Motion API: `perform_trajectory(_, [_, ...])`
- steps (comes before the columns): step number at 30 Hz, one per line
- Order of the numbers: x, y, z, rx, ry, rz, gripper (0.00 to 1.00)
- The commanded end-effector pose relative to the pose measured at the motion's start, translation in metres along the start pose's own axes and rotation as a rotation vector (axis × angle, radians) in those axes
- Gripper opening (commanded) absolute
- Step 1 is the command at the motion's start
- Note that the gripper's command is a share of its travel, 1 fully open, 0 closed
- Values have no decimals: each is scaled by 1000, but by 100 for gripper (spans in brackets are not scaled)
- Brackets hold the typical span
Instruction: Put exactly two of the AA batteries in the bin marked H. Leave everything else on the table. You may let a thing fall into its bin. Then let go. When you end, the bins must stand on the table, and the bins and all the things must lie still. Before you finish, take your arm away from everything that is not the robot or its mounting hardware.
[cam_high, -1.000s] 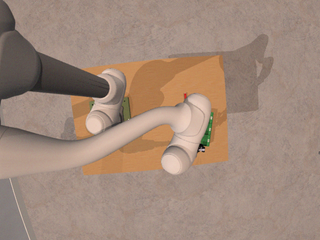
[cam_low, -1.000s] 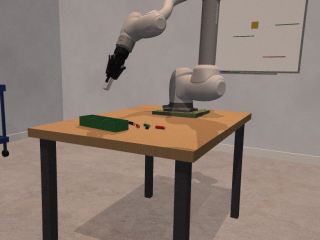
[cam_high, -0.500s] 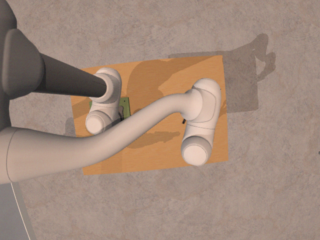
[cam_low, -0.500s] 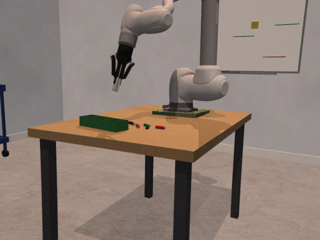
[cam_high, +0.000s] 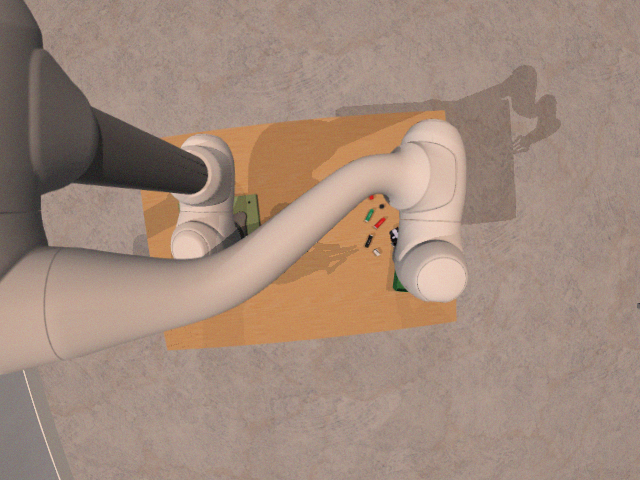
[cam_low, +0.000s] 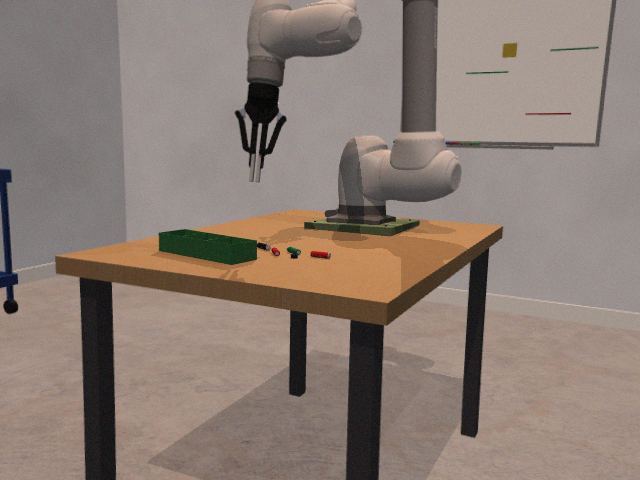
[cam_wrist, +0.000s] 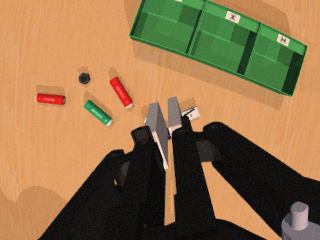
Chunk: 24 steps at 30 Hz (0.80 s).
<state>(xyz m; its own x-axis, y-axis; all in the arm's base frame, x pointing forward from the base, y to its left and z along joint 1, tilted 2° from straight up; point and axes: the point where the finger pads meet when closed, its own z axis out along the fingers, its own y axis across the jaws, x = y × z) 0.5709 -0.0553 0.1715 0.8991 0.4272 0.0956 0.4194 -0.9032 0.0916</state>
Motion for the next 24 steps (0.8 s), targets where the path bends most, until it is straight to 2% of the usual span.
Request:
perform_trajectory(1, [9, -17, -2, 21, -54, 146, 5])
perform_trajectory(6, [19, -43, -9, 45, -113, 323, 5])
perform_trajectory(11, [22, -54, -12, 54, -156, 437, 5])
perform_trajectory(24, [22, -54, -12, 54, -156, 437, 5])
